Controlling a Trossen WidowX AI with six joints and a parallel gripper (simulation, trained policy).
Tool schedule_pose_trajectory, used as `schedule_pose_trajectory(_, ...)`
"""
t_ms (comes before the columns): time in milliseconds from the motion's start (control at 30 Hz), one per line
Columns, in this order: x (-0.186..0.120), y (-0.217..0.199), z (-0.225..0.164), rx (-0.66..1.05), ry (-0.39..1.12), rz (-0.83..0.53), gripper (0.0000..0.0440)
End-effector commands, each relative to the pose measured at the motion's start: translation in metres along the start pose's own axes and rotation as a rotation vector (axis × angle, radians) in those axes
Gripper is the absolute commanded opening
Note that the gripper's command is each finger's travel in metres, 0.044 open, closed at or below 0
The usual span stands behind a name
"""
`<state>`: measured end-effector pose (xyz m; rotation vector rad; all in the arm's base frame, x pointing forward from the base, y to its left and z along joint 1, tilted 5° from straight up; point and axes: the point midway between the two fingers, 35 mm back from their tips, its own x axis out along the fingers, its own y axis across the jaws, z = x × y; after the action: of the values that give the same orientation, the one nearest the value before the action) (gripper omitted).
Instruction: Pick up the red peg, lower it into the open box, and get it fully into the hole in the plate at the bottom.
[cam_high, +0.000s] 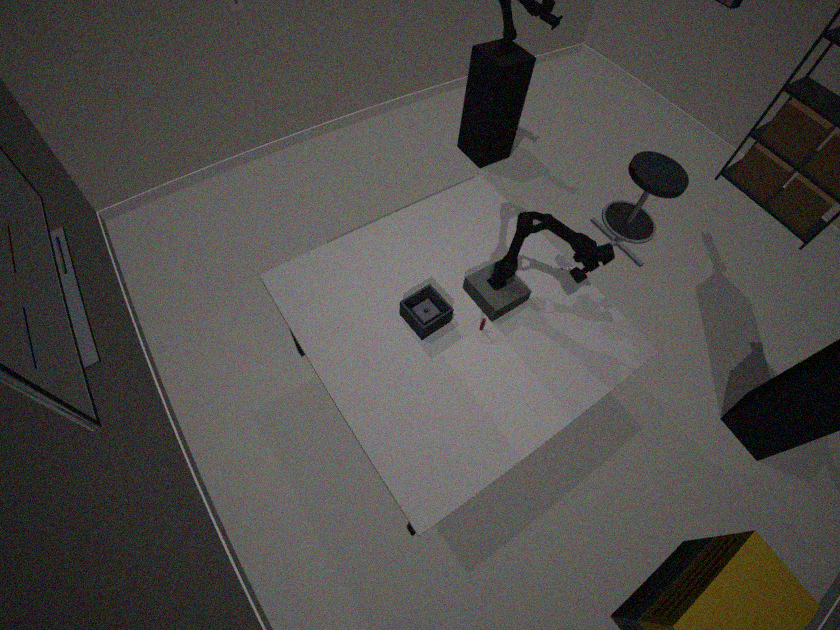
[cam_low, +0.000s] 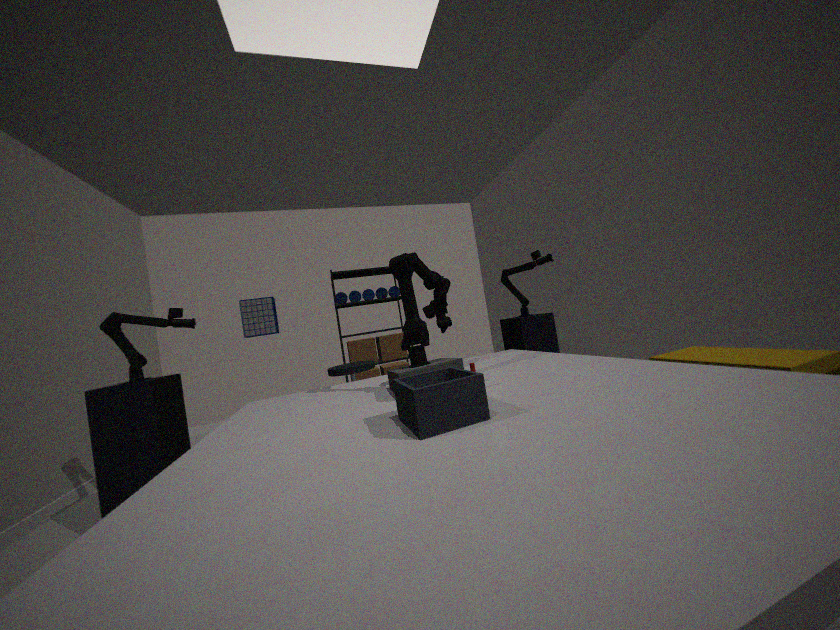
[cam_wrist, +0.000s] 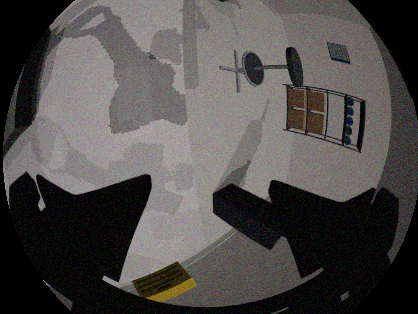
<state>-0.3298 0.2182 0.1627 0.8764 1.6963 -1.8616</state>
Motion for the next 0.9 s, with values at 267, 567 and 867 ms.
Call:
schedule_pose_trajectory(267, -0.049, 0.012, -0.065, 0.363, 0.190, -0.033, 0.0416)
schedule_pose_trajectory(567, -0.089, 0.033, -0.105, 0.647, 0.319, -0.068, 0.0416)
schedule_pose_trajectory(867, -0.129, 0.060, -0.135, 0.933, 0.439, -0.118, 0.0420)
